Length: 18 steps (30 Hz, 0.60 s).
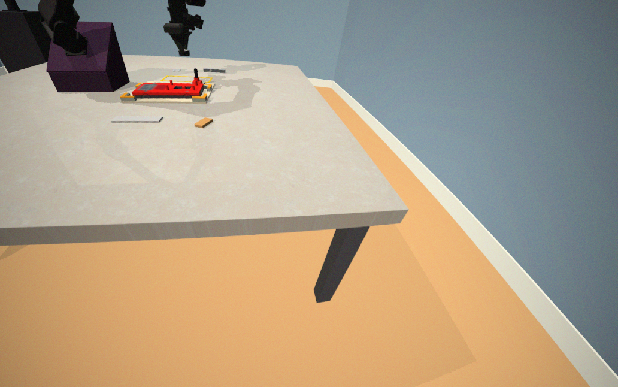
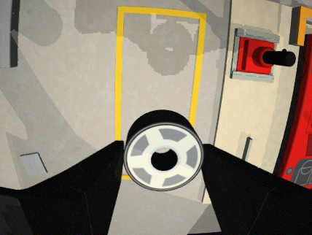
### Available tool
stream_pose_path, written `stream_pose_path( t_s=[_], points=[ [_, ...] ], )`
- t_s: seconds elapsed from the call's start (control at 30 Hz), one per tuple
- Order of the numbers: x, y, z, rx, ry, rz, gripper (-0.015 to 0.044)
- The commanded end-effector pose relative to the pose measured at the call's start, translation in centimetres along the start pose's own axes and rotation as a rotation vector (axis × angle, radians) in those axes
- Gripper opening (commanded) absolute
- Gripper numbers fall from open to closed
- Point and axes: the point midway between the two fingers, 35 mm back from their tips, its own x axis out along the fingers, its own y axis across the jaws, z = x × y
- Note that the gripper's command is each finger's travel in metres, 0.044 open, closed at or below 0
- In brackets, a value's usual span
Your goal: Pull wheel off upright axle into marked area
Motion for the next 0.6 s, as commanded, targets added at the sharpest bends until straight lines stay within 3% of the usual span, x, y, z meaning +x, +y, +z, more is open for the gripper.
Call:
stream_pose_path(
  t_s=[0.0, 0.57],
  points=[
    [1.0, -0.1, -0.2, -0.006, 0.008, -0.008, 0.0000],
    [9.6, -0.3, -0.3, -0.005, 0.007, -0.012, 0.0000]
  ],
)
